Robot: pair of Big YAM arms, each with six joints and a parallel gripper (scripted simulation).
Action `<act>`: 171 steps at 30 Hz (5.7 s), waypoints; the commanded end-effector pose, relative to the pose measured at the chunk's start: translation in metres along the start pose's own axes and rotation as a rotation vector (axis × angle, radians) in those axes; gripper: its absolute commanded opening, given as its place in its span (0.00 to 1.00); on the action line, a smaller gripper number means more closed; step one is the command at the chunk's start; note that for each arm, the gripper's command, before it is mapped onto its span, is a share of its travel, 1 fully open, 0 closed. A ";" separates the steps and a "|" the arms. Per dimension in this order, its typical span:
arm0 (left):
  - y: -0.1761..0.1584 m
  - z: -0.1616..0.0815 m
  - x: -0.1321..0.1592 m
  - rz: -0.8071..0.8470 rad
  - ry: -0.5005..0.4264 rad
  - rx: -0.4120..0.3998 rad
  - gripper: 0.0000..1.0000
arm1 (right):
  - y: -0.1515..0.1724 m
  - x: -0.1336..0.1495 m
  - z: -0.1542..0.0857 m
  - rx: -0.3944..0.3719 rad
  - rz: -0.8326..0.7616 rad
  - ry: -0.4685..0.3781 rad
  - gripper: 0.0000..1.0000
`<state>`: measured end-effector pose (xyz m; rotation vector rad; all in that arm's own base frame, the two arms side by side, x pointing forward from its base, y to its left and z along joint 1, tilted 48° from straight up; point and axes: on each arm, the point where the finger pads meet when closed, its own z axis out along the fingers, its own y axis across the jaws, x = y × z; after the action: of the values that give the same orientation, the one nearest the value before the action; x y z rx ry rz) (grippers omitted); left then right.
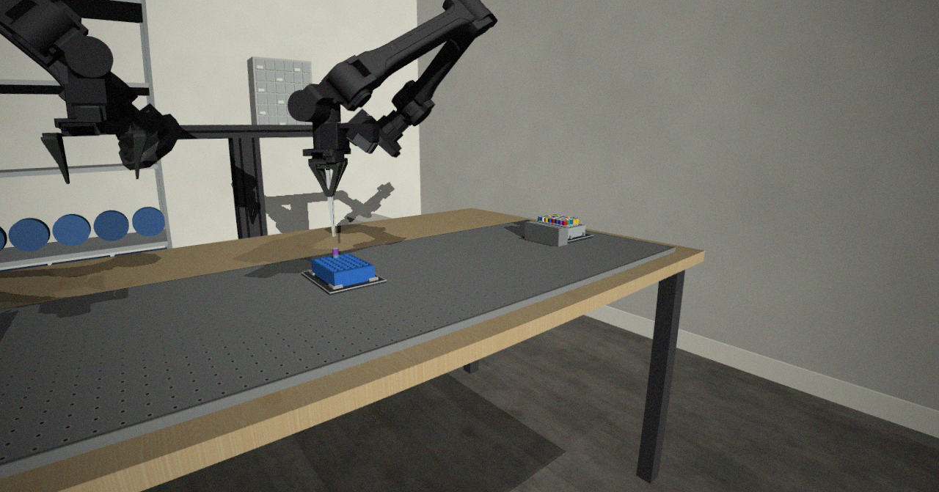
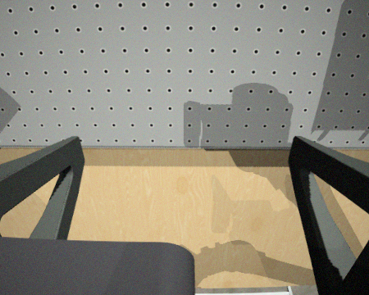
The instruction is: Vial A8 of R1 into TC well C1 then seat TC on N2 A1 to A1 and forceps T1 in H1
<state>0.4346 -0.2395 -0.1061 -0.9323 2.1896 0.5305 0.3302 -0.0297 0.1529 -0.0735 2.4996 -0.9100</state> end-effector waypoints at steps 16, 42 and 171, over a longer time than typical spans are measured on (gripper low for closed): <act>-0.001 0.010 -0.003 -0.008 0.002 -0.003 0.07 | -0.003 -0.008 -0.004 -0.001 0.017 -0.012 1.00; 0.002 0.015 -0.002 -0.004 0.001 -0.006 0.07 | -0.003 -0.008 -0.004 -0.001 0.017 -0.012 1.00; 0.000 0.032 -0.003 -0.007 0.000 0.001 0.07 | -0.003 -0.008 -0.004 -0.001 0.017 -0.012 1.00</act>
<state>0.4463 -0.2226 -0.1238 -0.9343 2.1896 0.5263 0.3302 -0.0297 0.1529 -0.0735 2.4996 -0.9100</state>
